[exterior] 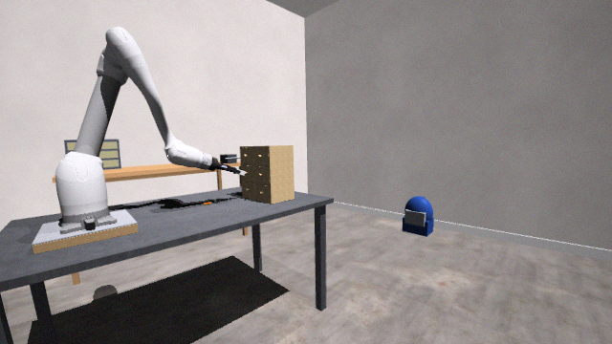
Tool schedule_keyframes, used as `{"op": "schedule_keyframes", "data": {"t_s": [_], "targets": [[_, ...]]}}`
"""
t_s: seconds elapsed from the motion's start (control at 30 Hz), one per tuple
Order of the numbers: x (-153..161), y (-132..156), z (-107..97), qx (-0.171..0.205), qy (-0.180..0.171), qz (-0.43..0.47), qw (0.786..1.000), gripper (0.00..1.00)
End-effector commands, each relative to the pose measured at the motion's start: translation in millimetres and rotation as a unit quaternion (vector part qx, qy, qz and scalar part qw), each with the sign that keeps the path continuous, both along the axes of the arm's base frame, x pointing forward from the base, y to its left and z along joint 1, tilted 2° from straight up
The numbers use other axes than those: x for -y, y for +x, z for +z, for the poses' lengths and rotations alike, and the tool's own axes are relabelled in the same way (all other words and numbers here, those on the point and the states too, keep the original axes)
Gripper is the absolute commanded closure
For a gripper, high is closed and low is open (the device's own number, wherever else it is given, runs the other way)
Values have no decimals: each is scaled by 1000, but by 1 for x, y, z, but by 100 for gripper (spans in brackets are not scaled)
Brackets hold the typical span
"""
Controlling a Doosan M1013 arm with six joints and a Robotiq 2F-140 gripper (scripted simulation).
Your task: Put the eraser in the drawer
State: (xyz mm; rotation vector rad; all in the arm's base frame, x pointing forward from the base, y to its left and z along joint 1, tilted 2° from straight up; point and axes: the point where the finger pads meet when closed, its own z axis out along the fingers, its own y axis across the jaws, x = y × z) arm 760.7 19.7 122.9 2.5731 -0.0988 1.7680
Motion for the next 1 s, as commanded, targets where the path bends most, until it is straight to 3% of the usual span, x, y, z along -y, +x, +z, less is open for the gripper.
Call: {"op": "schedule_keyframes", "data": {"t_s": [0.0, 0.33, 0.7, 0.97], "targets": [[-1, -8, 0, 0, 0, 0, 1000, 100], [-3, -44, 1, 0, 0, 0, 1000, 100], [-3, -55, 4, 0, 0, 0, 1000, 100], [-5, -91, 19, 0, 0, 0, 1000, 100]]}}
